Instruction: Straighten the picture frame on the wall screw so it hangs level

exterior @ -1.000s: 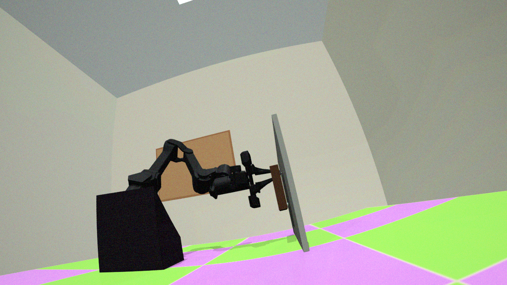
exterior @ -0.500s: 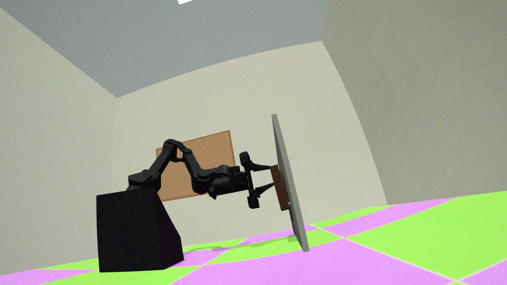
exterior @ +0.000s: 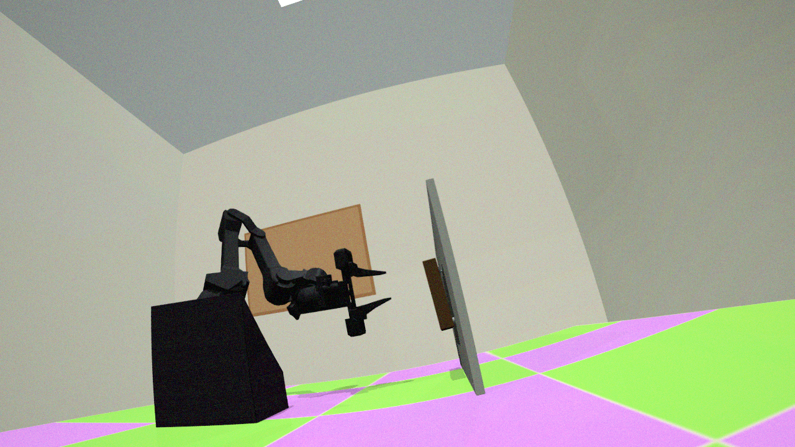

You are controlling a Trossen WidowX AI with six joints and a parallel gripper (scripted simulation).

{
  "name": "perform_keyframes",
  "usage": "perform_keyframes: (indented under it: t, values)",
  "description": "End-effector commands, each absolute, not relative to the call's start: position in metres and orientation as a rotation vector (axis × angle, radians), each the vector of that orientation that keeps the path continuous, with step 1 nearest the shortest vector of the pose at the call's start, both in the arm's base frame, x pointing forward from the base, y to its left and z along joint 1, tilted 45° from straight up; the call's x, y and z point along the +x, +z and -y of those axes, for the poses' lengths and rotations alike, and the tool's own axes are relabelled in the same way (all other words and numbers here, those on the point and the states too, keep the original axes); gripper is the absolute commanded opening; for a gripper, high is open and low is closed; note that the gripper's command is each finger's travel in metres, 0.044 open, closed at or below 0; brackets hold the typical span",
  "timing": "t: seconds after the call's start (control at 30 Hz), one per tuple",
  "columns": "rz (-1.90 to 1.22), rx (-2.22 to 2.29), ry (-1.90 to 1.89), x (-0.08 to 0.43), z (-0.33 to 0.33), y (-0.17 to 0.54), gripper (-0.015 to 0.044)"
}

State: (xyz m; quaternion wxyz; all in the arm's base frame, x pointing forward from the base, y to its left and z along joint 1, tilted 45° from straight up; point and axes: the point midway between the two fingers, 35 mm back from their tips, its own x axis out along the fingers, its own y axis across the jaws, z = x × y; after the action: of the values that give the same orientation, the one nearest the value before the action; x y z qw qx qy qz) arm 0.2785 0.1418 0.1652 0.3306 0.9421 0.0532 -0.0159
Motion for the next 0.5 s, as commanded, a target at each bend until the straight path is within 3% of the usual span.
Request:
perform_keyframes:
  t: [0.0, 0.47]
  values:
    - [-0.137, 2.499, -0.035, 0.263, -0.140, 0.176, 0.0260]
    - [-0.132, 2.621, -0.051, 0.189, -0.100, 0.191, 0.0260]
